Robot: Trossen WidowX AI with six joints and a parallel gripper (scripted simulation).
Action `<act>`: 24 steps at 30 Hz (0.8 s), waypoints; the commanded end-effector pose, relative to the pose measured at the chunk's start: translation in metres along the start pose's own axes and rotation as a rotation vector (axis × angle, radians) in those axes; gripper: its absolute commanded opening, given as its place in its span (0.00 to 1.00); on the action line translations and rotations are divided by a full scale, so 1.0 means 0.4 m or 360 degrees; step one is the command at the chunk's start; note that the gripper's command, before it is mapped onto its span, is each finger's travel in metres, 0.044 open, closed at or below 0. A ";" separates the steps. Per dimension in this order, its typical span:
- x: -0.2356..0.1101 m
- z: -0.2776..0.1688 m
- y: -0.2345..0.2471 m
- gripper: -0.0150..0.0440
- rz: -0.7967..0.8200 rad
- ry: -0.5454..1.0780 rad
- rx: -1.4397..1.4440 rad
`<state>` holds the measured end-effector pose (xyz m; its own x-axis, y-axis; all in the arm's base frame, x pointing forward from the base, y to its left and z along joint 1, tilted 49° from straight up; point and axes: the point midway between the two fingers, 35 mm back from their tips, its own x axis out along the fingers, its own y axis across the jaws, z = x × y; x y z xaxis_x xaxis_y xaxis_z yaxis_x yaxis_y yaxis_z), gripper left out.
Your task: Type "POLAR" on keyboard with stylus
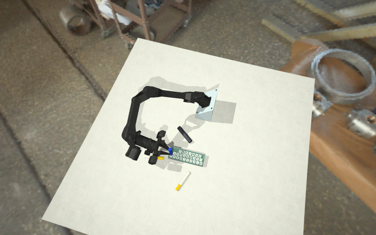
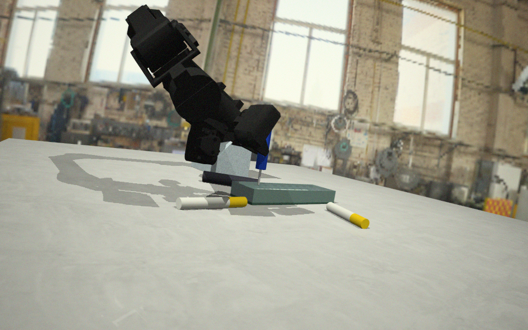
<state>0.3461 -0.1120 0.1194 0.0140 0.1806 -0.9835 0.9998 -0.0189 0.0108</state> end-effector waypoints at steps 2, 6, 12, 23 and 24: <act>0.001 0.002 0.001 0.39 0.0000 -0.0006 -0.0010; -0.002 0.004 0.001 0.39 0.0000 -0.0007 -0.0010; -0.006 0.006 0.001 0.39 0.0001 -0.0007 -0.0010; -0.006 0.006 0.000 0.39 0.0000 -0.0007 -0.0010; -0.005 0.006 0.000 0.39 0.0000 -0.0007 -0.0010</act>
<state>0.3470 -0.1144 0.1215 0.0187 0.1787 -0.9837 0.9997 -0.0188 0.0156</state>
